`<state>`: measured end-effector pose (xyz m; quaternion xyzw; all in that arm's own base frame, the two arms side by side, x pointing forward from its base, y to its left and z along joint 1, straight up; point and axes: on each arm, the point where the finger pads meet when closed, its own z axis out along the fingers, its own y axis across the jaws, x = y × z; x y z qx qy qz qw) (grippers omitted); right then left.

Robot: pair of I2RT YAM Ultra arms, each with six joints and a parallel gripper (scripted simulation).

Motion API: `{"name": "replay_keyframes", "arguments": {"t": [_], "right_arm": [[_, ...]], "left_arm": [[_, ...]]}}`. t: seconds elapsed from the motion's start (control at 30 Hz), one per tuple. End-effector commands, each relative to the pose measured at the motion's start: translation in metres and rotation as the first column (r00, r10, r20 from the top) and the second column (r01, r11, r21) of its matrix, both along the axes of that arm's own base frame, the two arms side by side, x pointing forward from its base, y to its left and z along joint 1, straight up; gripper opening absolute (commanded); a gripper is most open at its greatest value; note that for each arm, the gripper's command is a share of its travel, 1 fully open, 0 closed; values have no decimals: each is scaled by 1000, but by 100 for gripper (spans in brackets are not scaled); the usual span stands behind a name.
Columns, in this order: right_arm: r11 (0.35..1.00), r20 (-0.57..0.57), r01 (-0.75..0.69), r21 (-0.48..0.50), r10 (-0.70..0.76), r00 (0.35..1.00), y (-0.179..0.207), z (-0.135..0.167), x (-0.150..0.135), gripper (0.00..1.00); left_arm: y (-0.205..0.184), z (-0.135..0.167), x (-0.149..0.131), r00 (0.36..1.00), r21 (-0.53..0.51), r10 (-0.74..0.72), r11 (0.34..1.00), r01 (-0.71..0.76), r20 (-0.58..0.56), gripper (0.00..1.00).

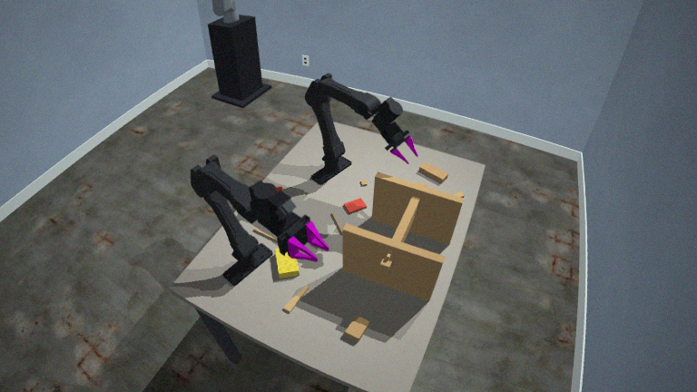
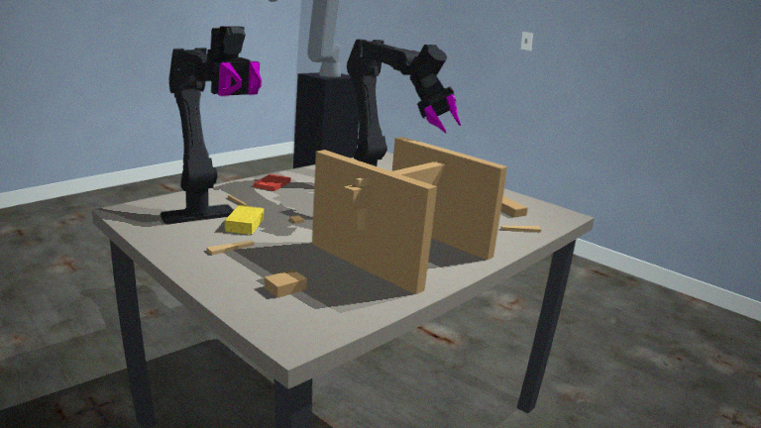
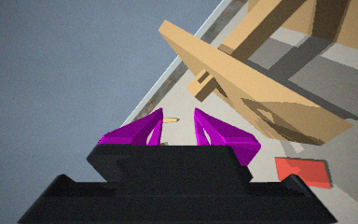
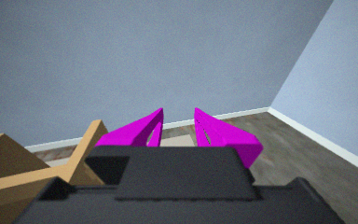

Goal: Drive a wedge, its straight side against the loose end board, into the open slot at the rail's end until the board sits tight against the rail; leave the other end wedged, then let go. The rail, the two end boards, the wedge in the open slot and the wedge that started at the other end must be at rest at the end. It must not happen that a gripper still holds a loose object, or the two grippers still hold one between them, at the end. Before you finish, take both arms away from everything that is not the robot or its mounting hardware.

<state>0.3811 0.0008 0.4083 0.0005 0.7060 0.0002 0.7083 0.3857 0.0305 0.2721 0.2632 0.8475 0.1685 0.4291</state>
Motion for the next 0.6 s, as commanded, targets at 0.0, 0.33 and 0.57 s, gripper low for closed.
{"name": "replay_keyframes", "arguments": {"t": [0.0, 0.33, 0.57], "right_arm": [[1000, 27, -4, -4, 5, 1000, 3, 16, -2, 41], [1000, 27, -4, -4, 5, 1000, 3, 16, -2, 41], [1000, 27, -4, -4, 5, 1000, 3, 16, -2, 41]], "left_arm": [[9, -25, -15, 977, 128, -75, 986, 102, -199, 42], [18, -75, -57, 822, 192, -234, 905, 379, -520, 42], [23, -97, -96, 591, 105, -356, 790, 605, -724, 42]]}}
